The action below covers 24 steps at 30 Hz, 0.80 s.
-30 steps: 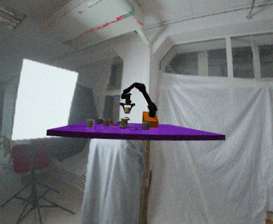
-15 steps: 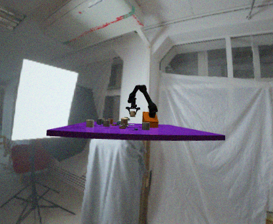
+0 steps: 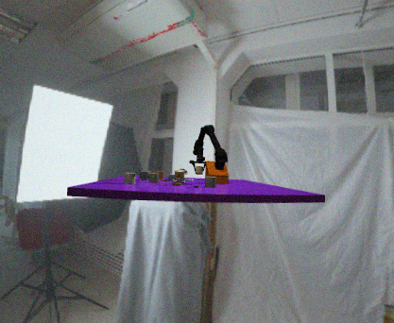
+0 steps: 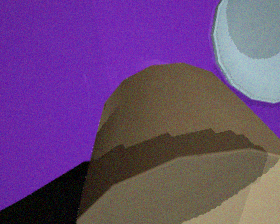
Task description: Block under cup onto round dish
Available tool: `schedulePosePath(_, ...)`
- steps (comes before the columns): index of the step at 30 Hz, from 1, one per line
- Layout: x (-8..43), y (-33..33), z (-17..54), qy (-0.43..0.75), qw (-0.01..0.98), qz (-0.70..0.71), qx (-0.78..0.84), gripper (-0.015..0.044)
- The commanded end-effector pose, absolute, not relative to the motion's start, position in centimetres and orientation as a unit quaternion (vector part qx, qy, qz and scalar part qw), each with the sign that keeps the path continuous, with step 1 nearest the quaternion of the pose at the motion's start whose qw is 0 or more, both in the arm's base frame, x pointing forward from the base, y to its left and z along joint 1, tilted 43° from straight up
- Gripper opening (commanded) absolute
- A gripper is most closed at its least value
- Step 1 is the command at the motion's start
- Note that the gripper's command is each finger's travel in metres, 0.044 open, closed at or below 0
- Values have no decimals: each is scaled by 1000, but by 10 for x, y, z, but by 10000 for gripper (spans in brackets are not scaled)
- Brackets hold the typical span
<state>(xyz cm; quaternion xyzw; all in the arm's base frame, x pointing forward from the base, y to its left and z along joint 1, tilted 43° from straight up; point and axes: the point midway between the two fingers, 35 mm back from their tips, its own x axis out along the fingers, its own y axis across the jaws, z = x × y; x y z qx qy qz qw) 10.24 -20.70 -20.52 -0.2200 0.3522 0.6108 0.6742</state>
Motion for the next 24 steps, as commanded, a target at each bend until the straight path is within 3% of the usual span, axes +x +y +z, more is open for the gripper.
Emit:
schedulePosePath(1,101,-204,-210,351,670,615,-225,0)
schedulePosePath(24,101,-170,-248,350,670,615,-225,0)
